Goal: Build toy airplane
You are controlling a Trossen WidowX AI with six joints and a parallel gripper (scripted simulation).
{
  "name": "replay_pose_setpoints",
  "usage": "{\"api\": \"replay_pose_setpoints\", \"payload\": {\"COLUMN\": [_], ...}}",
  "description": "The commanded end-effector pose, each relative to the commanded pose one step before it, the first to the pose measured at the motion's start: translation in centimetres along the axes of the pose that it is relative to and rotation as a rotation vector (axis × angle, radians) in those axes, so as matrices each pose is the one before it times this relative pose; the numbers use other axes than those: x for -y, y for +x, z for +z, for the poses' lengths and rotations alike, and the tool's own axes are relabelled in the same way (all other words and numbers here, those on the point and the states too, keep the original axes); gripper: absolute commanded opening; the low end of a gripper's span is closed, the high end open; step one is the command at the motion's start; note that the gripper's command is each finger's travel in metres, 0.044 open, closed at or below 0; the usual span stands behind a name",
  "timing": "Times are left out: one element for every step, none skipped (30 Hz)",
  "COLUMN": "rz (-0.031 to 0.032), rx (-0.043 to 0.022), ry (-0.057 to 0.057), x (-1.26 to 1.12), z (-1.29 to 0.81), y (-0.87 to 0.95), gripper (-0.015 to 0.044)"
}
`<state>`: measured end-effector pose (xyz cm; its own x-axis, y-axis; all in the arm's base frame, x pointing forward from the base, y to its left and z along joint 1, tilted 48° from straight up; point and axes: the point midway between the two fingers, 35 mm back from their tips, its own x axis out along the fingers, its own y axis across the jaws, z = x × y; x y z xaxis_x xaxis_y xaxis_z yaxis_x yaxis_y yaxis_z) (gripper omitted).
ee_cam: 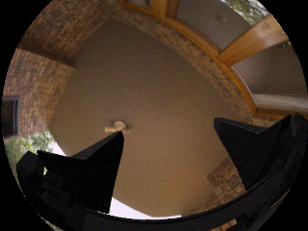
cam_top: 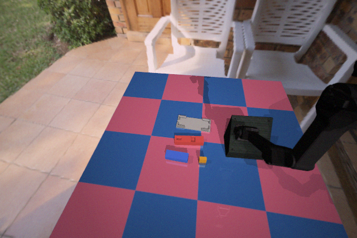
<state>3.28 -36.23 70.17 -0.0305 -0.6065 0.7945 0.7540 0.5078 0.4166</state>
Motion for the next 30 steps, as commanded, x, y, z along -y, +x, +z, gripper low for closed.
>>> {"api": "replay_pose_setpoints", "payload": {"rz": [-0.01120,0.00076,0.00159,0.00162,0.00288,0.00406,0.00522,0.00636,0.00747,0.00856,0.00963,0.01066,0.01167,0.01305,0.01405,0.01501,0.01593,0.01683,0.01768,0.01851,0.01930,0.02006,0.02079,0.02069,0.02106,0.02152,0.02195,0.02234,0.02271,0.02304], "rx": [-0.13731,-0.03736,-0.03744,-0.04424,-0.04685,-0.04687,-0.04687,-0.04684,-0.04678,-0.04670,-0.04659,-0.04647,-0.04632,-0.04680,-0.04664,-0.04643,-0.04620,-0.04596,-0.04571,-0.04545,-0.04517,-0.04489,-0.04461,-0.04464,-0.04418,-0.04399,-0.04380,-0.04362,-0.04343,-0.04325], "ry": [-0.0117,-0.0020,-0.0021,-0.0063,-0.0067,-0.0067,-0.0068,-0.0068,-0.0069,-0.0071,-0.0072,-0.0073,-0.0075,-0.0079,-0.0081,-0.0083,-0.0085,-0.0086,-0.0088,-0.0090,-0.0092,-0.0094,-0.0097,-0.0061,-0.0064,-0.0066,-0.0069,-0.0071,-0.0074,-0.0076], "x": [0.548,-0.084,-0.115,-0.048,-0.093,-0.137,-0.180,-0.222,-0.264,-0.304,-0.344,-0.382,-0.420,-0.468,-0.505,-0.540,-0.574,-0.607,-0.639,-0.669,-0.697,-0.724,-0.750,-0.784,-0.797,-0.813,-0.827,-0.841,-0.853,-0.863], "z": [-5.431,-1.418,-1.422,-1.618,-1.715,-1.718,-1.719,-1.718,-1.717,-1.714,-1.709,-1.703,-1.696,-1.716,-1.708,-1.697,-1.685,-1.672,-1.658,-1.643,-1.627,-1.610,-1.593,-1.600,-1.576,-1.561,-1.545,-1.530,-1.514,-1.497], "y": [-0.590,-0.090,-0.079,-0.052,-0.039,-0.020,-0.001,0.017,0.037,0.056,0.075,0.094,0.114,0.137,0.158,0.178,0.198,0.218,0.238,0.258,0.277,0.297,0.316,0.319,0.335,0.353,0.371,0.389,0.406,0.423], "gripper": [0.0440,0.0440,0.0440,0.0440,0.0440,0.0440,0.0440,0.0440,0.0440,0.0440,0.0440,0.0440,0.0440,0.0440,0.0440,0.0440,0.0440,0.0440,0.0440,0.0440,0.0440,0.0440,0.0440,0.0440,0.0440,0.0440,0.0440,0.0440,0.0440,0.0440]}}
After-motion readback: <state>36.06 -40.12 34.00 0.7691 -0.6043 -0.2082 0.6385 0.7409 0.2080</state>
